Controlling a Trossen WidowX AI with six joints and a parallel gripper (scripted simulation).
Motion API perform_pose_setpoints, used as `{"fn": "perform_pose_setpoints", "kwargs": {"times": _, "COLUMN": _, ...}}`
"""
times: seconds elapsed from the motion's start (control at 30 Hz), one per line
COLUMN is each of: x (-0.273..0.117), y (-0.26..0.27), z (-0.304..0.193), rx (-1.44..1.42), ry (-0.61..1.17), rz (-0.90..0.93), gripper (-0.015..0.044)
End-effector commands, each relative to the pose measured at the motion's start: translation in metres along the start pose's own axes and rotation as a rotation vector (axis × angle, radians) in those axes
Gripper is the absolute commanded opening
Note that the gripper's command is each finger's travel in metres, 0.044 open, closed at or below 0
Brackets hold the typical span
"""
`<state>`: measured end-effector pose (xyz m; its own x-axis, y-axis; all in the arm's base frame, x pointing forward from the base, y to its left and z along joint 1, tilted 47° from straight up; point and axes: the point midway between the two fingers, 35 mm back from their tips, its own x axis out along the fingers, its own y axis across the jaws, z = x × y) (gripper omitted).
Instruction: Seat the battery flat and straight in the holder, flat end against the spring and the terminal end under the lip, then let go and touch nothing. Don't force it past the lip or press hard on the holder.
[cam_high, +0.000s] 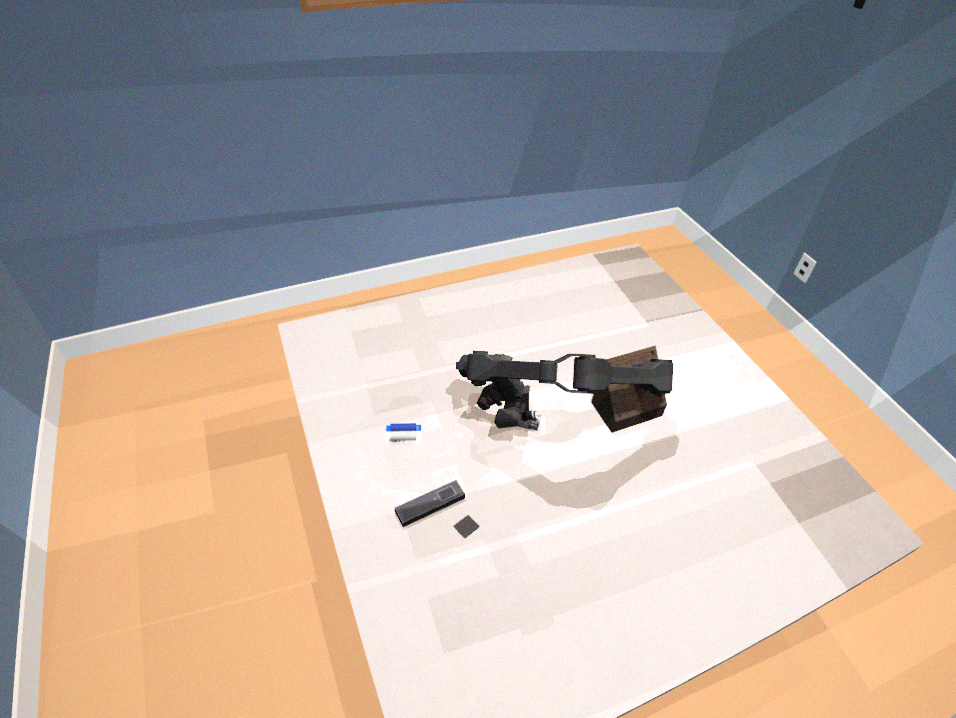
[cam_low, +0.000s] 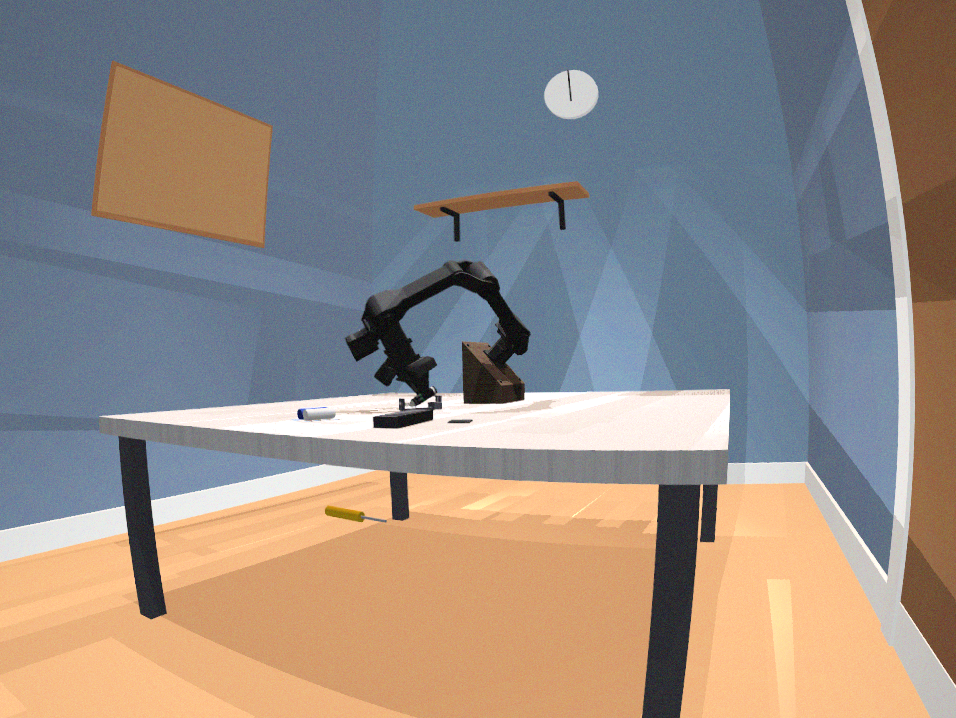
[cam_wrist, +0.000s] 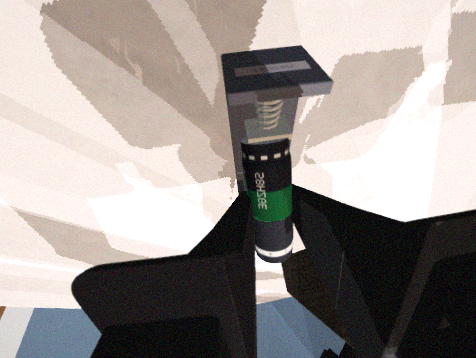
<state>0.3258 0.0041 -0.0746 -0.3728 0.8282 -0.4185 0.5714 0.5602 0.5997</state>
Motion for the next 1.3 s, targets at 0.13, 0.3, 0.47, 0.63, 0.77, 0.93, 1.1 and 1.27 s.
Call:
{"fn": "perform_pose_setpoints", "kwargs": {"times": 0.13, "x": -0.003, "y": -0.001, "z": 0.007, "rx": -0.001, "ry": -0.011, "rz": -0.004, "gripper": 0.0070}}
{"fn": "perform_pose_setpoints", "kwargs": {"times": 0.3, "x": -0.005, "y": -0.001, "z": 0.010, "rx": -0.001, "ry": -0.020, "rz": -0.005, "gripper": 0.0070}}
{"fn": "perform_pose_setpoints", "kwargs": {"times": 0.47, "x": -0.007, "y": -0.001, "z": 0.014, "rx": -0.001, "ry": -0.028, "rz": -0.005, "gripper": 0.0070}}
{"fn": "perform_pose_setpoints", "kwargs": {"times": 0.63, "x": -0.007, "y": -0.001, "z": 0.015, "rx": -0.001, "ry": -0.034, "rz": -0.006, "gripper": 0.0070}}
{"fn": "perform_pose_setpoints", "kwargs": {"times": 0.77, "x": -0.007, "y": -0.001, "z": 0.016, "rx": 0.001, "ry": -0.048, "rz": -0.010, "gripper": 0.0070}}
{"fn": "perform_pose_setpoints", "kwargs": {"times": 0.93, "x": -0.006, "y": -0.002, "z": 0.016, "rx": 0.003, "ry": -0.067, "rz": -0.014, "gripper": 0.0070}}
{"fn": "perform_pose_setpoints", "kwargs": {"times": 1.1, "x": -0.005, "y": -0.002, "z": 0.016, "rx": 0.006, "ry": -0.086, "rz": -0.018, "gripper": 0.0070}}
{"fn": "perform_pose_setpoints", "kwargs": {"times": 1.27, "x": -0.004, "y": -0.002, "z": 0.017, "rx": 0.008, "ry": -0.105, "rz": -0.022, "gripper": 0.0070}}
